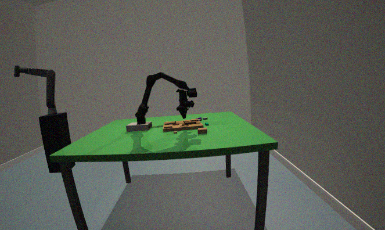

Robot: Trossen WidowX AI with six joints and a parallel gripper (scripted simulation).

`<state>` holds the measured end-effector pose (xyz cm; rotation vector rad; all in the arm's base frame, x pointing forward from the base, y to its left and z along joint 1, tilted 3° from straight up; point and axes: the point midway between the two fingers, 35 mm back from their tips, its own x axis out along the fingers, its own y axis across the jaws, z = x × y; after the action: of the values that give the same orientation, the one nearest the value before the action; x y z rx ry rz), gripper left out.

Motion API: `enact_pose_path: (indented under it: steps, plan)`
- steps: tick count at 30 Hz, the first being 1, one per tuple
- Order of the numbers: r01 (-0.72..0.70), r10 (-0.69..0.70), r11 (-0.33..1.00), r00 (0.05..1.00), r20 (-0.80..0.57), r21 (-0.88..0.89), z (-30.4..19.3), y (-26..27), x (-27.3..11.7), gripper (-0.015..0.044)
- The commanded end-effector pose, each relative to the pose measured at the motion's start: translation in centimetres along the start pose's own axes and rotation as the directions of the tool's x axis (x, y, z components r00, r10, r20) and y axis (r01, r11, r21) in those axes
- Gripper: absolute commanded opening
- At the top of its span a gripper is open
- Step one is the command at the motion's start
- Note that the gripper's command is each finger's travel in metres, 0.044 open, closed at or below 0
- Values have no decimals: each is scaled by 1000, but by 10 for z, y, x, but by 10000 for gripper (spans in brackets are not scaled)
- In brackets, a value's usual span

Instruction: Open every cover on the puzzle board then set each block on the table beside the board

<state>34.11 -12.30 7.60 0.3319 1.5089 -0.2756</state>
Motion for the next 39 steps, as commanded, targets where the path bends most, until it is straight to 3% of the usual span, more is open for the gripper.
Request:
enact_pose_path:
  steps: [1, 22, 39]
  plan:
    - [-4, 3, 994, 1000, 10, 110, 1, 0, -9, 144]
    - [-4, 3, 992, 1000, 9, 129, 1, 0, 25, 144]
    - [-4, 3, 992, 1000, 9, 129, 1, 1, 26, 144]
